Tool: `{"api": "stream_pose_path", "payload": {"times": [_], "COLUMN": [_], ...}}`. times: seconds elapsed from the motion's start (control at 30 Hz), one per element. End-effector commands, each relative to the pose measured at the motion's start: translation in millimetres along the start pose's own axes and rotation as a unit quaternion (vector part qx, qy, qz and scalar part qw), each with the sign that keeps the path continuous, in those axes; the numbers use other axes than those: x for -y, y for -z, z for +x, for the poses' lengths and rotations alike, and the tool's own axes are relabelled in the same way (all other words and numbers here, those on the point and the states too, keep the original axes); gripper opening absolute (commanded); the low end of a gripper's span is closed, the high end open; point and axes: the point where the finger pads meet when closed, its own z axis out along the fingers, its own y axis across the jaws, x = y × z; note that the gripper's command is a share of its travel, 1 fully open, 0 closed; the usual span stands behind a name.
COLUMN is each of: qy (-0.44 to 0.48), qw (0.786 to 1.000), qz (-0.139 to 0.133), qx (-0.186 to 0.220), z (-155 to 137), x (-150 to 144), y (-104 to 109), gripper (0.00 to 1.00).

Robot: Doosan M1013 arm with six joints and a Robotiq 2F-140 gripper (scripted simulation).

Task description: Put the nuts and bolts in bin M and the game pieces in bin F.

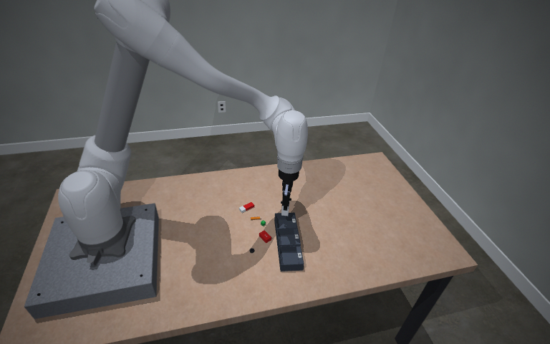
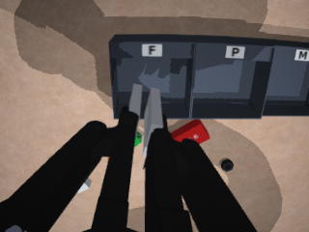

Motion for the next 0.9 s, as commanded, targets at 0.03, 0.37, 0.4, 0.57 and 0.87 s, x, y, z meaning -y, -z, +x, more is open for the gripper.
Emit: {"api": "stream_pose_path", "payload": {"times": [0.03,0.37,0.4,0.57,0.87], "qy": [0.000,0.000,0.000,0.000,-0.183], "qw": [1.000,1.000,1.000,1.000,0.983], "qz": [0.000,0.000,0.000,0.000,0.001], "qx": [0.000,0.000,0.000,0.000,0.001], "z": [0.0,0.0,0.0,0.0,-32.5], "x": [0.1,0.1,0.1,0.1,-45.8], "y": [24.8,108.2,110.6,110.6,74.7], "gripper": [0.05,0.05,0.05,0.05,0.19]}}
